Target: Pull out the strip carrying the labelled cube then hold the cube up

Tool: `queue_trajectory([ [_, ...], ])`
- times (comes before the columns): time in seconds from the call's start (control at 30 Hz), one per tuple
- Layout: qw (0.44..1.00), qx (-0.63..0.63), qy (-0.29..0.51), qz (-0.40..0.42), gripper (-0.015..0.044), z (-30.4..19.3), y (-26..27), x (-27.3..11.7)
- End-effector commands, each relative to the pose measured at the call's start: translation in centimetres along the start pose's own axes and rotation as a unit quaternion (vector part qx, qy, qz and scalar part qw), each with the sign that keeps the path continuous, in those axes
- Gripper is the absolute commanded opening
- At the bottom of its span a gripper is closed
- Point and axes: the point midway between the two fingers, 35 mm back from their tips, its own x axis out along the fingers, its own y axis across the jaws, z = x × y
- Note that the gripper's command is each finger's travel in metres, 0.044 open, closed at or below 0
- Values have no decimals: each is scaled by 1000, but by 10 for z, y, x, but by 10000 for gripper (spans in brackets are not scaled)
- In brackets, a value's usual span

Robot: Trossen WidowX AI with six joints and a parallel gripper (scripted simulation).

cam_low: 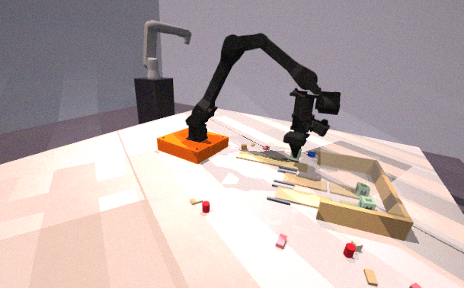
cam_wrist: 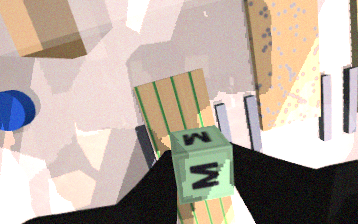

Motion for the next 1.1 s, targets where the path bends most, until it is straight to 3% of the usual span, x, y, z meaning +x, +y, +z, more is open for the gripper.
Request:
queue_trajectory([
  [0.0,1000,-2,7,-1,0,-20,-3,-8],
  [0.83,1000,-2,9,-2,0,-76,-13,-13],
  [1.07,1000,-2,9,-2,0,-75,-12,-47],
])
